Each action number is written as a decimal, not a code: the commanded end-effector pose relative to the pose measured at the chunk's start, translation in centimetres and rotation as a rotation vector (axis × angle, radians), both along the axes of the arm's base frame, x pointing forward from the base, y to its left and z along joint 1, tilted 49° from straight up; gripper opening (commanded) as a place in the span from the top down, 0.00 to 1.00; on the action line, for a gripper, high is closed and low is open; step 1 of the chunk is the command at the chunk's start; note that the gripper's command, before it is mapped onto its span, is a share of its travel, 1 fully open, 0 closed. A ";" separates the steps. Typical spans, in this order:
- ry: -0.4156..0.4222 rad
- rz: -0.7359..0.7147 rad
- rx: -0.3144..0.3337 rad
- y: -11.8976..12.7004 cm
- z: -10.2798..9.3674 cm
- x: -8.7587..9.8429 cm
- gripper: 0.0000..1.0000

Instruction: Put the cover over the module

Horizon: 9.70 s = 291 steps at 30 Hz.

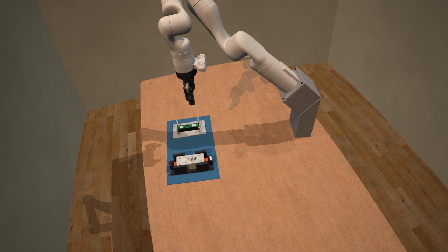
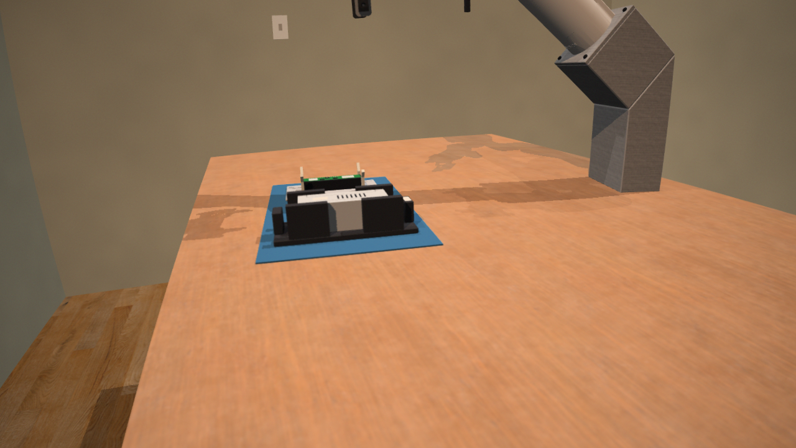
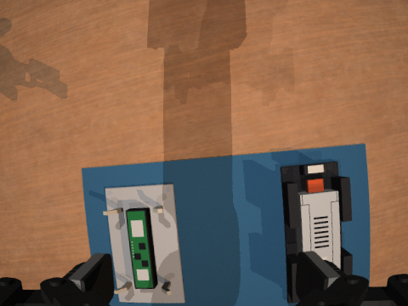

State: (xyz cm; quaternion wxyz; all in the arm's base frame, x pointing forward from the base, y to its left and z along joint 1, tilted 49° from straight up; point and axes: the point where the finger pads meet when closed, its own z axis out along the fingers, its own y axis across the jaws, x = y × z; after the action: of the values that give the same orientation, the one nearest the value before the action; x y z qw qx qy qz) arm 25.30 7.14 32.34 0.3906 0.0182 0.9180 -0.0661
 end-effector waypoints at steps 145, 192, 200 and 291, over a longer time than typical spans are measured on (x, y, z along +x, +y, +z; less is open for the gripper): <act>-0.046 0.124 0.004 10.6 -15.4 24.0 0.00; -0.046 0.124 0.004 10.7 -14.9 23.4 0.00; -0.046 0.124 0.004 10.7 -14.8 23.4 0.00; -0.046 0.124 0.004 10.7 -14.7 23.2 1.00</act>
State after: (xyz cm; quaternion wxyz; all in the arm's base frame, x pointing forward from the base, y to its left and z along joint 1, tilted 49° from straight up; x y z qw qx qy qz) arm 48.52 17.82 17.60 0.4147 -0.0363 0.9084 -0.0397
